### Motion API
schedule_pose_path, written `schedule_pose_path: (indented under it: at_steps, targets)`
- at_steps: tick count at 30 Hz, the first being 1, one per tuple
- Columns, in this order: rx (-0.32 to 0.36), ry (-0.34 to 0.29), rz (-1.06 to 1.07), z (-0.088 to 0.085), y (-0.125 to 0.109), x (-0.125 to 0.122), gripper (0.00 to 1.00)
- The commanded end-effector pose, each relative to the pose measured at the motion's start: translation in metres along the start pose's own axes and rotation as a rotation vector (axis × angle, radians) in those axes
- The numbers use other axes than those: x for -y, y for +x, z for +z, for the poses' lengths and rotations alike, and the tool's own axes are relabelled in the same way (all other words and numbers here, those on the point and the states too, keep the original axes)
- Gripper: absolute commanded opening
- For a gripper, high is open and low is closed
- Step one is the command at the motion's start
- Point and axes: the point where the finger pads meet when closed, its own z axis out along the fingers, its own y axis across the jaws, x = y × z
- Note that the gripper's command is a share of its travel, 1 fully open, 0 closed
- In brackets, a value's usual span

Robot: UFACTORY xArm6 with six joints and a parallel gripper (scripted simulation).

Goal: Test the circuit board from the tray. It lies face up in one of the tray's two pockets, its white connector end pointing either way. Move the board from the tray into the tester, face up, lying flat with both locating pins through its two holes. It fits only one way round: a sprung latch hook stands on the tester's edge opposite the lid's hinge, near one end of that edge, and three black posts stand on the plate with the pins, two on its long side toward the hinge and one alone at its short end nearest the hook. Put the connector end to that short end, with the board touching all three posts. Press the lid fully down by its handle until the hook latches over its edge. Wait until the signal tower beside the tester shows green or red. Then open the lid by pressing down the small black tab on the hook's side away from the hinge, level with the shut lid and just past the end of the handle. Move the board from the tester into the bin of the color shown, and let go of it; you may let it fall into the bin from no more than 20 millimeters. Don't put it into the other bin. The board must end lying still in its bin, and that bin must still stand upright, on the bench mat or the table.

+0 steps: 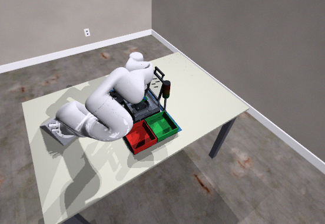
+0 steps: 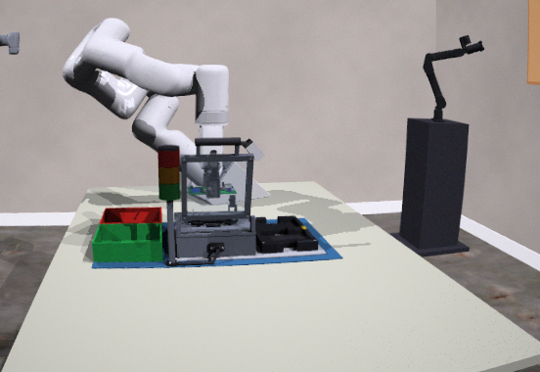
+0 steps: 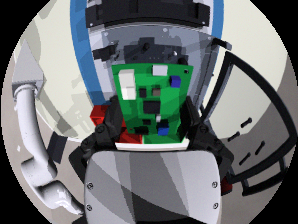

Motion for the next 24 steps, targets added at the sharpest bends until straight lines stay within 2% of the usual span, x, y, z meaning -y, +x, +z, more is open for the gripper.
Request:
schedule_pose_path:
  at_steps: [1,17,24]
  targets:
    - [-0.002,-0.002,0.001,-0.0011,-0.0001,-0.0009,0.79]
    - [-0.002,-0.002,0.001,0.0003,-0.0002,-0.0009,0.79]
    - [-0.002,-0.002,0.001,0.0072,-0.0003,-0.0008,0.79]
